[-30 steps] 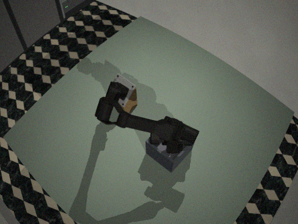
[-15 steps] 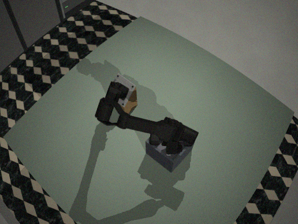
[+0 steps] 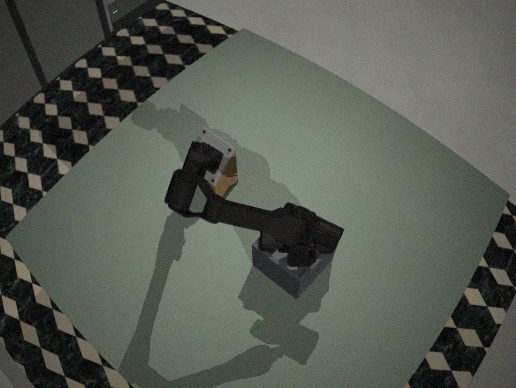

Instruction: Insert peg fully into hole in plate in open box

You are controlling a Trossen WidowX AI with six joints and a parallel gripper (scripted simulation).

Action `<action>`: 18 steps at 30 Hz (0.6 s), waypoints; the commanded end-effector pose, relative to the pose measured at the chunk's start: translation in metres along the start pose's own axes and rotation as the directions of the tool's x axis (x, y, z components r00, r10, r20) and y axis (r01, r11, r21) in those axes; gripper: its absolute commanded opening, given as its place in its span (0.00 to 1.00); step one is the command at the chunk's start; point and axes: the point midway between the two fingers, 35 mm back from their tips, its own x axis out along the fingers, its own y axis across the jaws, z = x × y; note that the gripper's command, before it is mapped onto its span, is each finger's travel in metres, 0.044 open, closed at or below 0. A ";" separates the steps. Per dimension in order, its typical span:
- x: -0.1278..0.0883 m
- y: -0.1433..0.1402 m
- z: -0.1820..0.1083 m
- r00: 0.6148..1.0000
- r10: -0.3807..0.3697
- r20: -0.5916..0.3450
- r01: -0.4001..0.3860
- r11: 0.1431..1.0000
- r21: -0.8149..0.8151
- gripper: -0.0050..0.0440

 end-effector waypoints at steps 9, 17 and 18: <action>0.000 0.000 0.000 1.000 -0.001 -0.001 0.001 1.000 0.001 0.41; -0.006 0.001 0.000 1.000 -0.001 -0.001 0.001 1.000 0.000 0.41; -0.008 0.001 0.000 1.000 0.000 -0.001 0.000 1.000 0.000 0.41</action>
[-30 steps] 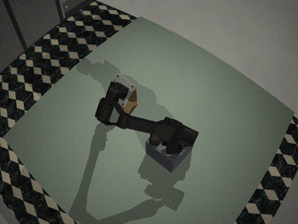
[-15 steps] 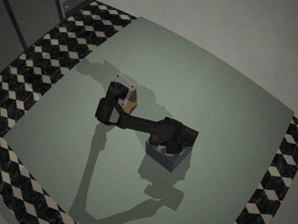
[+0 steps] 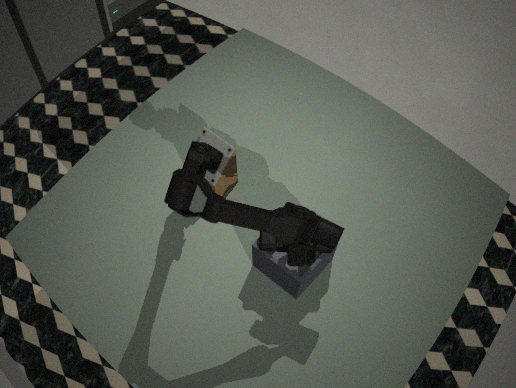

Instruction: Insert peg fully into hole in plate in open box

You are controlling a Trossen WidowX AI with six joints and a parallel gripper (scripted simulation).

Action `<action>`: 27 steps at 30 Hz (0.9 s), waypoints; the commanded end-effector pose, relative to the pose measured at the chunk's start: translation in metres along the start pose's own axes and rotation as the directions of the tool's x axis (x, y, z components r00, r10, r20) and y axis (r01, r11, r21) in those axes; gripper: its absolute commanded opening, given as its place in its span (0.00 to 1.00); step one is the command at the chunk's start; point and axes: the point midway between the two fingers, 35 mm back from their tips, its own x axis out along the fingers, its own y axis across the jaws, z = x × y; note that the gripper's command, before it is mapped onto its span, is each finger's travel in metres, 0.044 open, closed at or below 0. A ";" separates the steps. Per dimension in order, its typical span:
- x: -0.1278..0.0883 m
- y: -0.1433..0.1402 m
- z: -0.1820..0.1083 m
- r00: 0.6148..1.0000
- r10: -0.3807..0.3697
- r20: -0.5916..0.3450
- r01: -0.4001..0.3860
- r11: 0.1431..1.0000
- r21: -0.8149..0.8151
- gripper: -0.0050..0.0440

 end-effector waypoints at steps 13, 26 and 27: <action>-0.049 0.004 0.001 1.000 0.008 0.002 -0.008 1.000 0.004 0.41; -0.079 0.002 0.000 1.000 0.005 0.004 -0.005 1.000 0.002 0.60; -0.081 0.002 -0.001 1.000 0.005 0.004 -0.005 1.000 0.002 0.65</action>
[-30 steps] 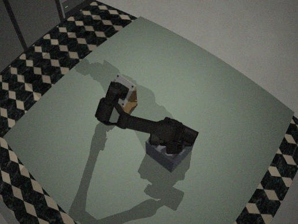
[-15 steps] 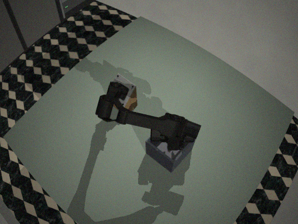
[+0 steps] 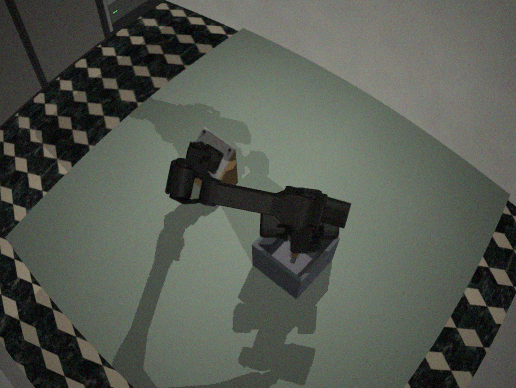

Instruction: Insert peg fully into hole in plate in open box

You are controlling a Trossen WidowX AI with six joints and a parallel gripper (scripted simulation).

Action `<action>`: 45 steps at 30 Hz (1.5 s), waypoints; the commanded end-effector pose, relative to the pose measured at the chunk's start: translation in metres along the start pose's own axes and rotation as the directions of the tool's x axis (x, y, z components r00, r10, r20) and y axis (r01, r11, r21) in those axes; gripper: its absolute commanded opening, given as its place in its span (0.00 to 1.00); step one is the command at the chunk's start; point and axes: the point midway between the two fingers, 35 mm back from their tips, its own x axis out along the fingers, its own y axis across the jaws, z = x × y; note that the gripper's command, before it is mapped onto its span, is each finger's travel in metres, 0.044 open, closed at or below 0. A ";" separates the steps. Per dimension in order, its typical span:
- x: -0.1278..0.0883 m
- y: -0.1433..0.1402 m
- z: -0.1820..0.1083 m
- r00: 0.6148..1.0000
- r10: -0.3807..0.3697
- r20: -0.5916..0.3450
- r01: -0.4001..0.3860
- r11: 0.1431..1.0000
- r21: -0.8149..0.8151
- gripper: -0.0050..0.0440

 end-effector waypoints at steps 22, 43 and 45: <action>-0.007 0.001 0.000 1.000 0.006 0.001 -0.006 1.000 0.011 1.00; -0.007 0.001 0.000 1.000 0.006 0.001 -0.006 1.000 0.011 1.00; -0.007 0.001 0.000 1.000 0.006 0.001 -0.006 1.000 0.011 1.00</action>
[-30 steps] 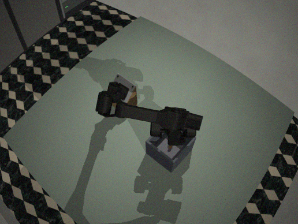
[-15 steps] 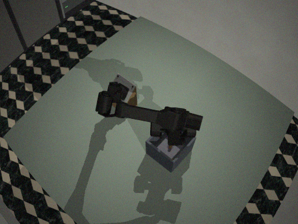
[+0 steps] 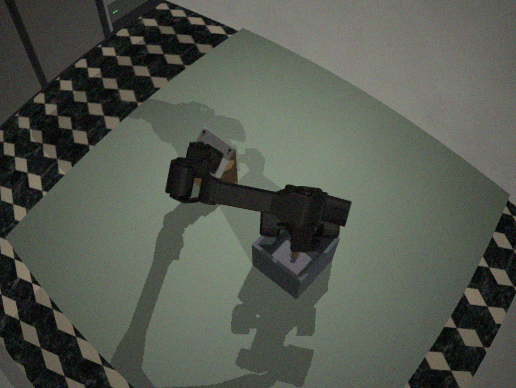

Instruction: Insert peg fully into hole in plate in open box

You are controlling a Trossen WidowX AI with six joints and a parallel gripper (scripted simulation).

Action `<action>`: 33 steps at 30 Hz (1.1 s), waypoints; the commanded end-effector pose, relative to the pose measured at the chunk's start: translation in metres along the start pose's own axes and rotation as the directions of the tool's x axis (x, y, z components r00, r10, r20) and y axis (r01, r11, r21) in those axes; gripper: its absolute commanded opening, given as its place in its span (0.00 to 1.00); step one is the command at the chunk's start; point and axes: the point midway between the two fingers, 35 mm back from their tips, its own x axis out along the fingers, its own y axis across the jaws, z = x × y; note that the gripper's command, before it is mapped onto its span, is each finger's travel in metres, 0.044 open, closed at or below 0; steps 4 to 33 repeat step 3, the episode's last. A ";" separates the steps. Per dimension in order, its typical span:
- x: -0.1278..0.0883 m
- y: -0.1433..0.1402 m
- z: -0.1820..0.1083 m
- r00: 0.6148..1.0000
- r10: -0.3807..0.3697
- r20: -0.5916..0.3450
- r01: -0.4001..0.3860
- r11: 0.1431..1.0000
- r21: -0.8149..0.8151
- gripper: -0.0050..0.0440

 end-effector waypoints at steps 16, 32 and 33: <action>-0.001 0.000 0.000 1.000 0.003 0.000 -0.003 1.000 0.006 1.00; -0.001 0.000 0.000 1.000 0.003 0.000 -0.003 1.000 0.006 1.00; -0.001 0.000 0.000 1.000 0.003 0.000 -0.003 1.000 0.006 1.00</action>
